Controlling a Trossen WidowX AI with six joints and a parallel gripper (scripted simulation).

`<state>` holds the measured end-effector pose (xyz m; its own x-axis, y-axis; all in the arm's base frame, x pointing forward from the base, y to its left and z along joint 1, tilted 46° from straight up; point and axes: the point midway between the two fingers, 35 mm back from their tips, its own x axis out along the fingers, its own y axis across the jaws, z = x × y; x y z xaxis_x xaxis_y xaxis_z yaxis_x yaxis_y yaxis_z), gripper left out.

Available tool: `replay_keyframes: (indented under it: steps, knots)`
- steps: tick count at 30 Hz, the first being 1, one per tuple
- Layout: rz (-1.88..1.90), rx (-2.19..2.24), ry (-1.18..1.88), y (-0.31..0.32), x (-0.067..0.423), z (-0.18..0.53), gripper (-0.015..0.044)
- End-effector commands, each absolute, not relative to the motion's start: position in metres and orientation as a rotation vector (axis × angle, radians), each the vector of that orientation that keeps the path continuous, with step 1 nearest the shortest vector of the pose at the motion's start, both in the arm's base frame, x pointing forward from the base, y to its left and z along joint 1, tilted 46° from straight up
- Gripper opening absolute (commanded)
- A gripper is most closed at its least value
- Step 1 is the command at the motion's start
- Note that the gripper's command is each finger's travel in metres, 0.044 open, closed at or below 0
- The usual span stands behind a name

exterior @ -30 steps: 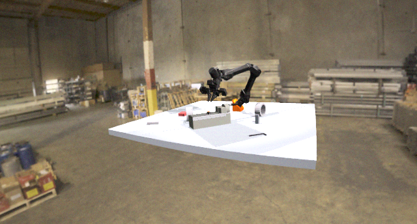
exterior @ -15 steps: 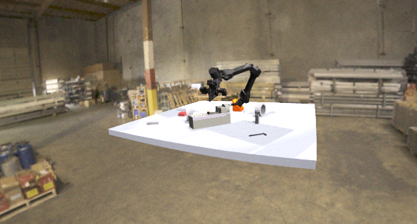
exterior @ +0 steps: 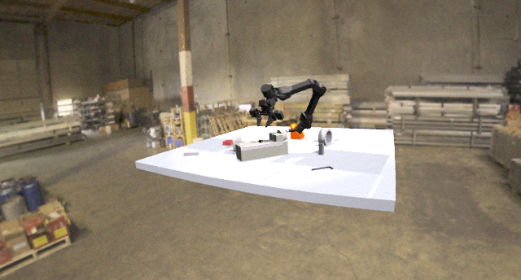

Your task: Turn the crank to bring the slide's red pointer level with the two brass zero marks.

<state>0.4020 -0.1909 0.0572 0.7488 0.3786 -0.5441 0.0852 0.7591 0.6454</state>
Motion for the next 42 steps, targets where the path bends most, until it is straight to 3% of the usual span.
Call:
replay_keyframes:
  steps: [1, 5, 7, 24, 42]
  knots:
    - [0.175, 0.703, 0.720, -0.1909, 0.4020, 0.0571, 0.0315]
    - [0.175, 0.703, 0.720, -0.1909, 0.4020, 0.0571, 0.0420]
    - [0.175, 0.703, 0.720, -0.1909, 0.4020, 0.0571, 0.0440]
    - [0.175, 0.703, 0.720, -0.1909, 0.4020, 0.0571, 0.0000]
    - [0.176, 0.704, 0.719, -0.1909, 0.4020, 0.0572, 0.0000]
